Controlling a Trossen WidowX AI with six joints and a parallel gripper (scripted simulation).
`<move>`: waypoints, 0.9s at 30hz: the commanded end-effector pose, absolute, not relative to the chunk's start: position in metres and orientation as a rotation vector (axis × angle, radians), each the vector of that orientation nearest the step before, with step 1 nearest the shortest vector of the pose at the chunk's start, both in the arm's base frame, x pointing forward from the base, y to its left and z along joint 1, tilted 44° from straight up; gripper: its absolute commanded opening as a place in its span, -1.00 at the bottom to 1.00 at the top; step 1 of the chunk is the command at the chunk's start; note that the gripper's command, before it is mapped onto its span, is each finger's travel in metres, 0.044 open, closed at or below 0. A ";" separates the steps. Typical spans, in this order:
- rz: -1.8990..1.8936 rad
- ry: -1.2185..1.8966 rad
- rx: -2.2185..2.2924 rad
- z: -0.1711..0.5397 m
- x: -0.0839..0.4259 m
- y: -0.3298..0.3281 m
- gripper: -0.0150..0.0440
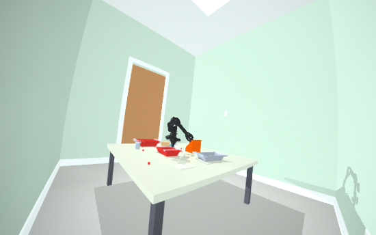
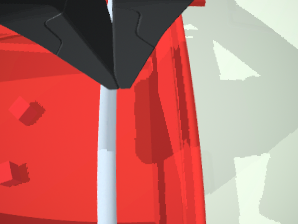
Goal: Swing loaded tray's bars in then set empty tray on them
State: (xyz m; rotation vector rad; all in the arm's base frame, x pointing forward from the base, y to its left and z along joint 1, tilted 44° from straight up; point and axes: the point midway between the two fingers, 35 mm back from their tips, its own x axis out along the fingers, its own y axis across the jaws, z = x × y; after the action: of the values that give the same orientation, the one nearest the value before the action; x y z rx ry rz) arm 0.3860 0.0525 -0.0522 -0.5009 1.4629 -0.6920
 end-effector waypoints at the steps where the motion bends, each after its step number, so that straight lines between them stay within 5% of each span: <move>1: -0.692 1.463 -0.501 -0.052 0.386 0.052 -0.49; 12: -0.692 1.463 -0.501 -0.052 0.386 0.052 -0.49; 27: -0.690 1.465 -0.499 0.007 0.387 0.108 0.84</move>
State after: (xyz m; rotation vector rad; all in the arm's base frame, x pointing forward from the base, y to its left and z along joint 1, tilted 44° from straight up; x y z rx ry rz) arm 0.3879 0.0836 -0.0174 -0.5069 1.4718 -0.6954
